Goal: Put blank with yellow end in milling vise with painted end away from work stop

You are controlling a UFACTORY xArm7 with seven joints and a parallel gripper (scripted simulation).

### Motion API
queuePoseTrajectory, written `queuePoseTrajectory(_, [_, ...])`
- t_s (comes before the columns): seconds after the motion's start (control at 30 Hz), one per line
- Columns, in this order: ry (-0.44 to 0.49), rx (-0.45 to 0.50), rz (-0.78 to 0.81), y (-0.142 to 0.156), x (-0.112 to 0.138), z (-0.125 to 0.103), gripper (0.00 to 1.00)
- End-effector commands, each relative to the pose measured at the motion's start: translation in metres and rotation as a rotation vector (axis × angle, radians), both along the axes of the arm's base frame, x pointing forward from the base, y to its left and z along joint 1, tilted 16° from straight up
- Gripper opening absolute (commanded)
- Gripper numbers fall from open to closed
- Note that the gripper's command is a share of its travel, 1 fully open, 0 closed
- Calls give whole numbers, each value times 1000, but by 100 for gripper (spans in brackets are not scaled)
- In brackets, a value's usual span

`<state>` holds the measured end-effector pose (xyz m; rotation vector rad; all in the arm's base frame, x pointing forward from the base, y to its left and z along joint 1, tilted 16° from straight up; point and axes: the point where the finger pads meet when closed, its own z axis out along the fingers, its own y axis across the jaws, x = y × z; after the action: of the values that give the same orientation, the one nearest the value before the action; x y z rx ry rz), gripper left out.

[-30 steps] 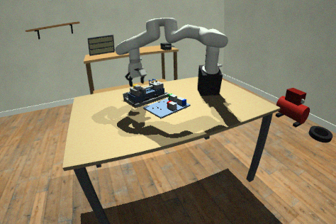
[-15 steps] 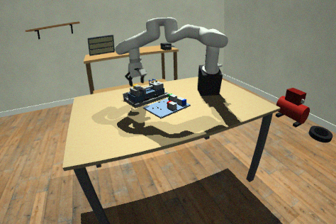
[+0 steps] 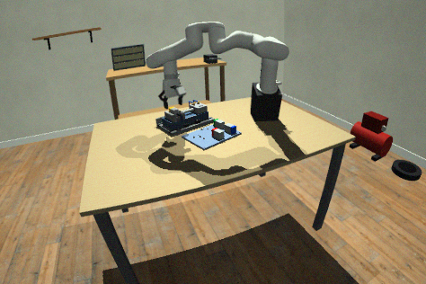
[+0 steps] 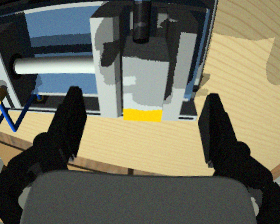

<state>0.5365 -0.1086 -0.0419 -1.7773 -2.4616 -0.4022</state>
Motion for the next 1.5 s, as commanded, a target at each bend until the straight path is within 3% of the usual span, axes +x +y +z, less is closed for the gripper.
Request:
queuePoseTrajectory(0.0, [-3, -2, 0, -1, 1, 2, 100])
queuePoseTrajectory(0.67, [-3, -2, 0, -2, 0, 6, 100])
queuePoseTrajectory(1.0, [-3, -2, 0, -18, -5, 64, 100])
queuePoseTrajectory(1.23, [-3, -2, 0, -18, -5, 64, 100])
queuePoseTrajectory(1.47, [-3, -2, -1, -24, -8, 89, 100])
